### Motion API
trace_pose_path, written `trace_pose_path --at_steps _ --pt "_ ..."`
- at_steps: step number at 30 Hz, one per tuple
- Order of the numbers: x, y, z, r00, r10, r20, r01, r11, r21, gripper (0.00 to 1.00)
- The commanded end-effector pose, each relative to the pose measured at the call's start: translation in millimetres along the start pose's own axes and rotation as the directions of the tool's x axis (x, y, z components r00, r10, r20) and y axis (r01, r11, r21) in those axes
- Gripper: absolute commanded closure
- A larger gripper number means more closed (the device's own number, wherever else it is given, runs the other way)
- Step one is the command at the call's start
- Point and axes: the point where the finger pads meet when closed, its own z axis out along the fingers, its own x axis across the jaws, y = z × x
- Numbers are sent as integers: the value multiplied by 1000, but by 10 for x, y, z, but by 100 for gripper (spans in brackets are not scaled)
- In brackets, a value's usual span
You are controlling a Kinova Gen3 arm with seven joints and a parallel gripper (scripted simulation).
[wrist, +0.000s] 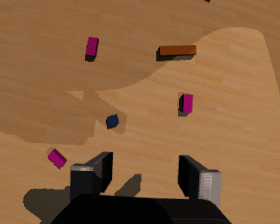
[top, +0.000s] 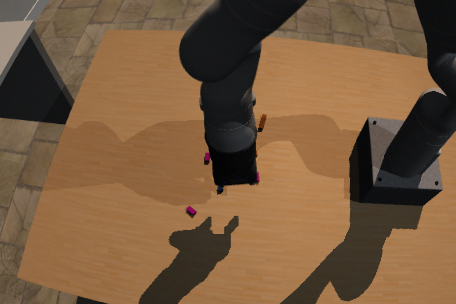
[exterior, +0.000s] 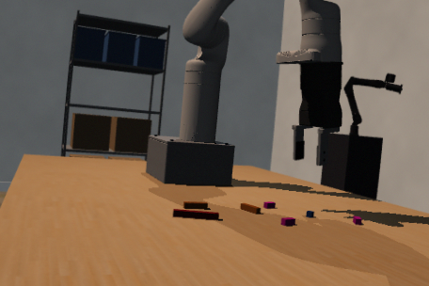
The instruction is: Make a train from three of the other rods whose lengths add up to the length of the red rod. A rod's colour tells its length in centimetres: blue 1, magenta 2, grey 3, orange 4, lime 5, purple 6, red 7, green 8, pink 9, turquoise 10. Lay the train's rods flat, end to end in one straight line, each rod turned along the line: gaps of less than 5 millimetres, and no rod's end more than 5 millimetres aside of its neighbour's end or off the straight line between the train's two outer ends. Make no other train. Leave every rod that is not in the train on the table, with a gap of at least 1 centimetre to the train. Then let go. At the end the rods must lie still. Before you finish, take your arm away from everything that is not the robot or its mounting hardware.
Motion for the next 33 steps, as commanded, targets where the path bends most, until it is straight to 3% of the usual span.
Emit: trace_pose_path --at_steps 1,33 --pt "1 11 4 1000 -3 -1 3 1000 1 0" --pt "-40 -6 129 998 68 17 -69 996 57 0"
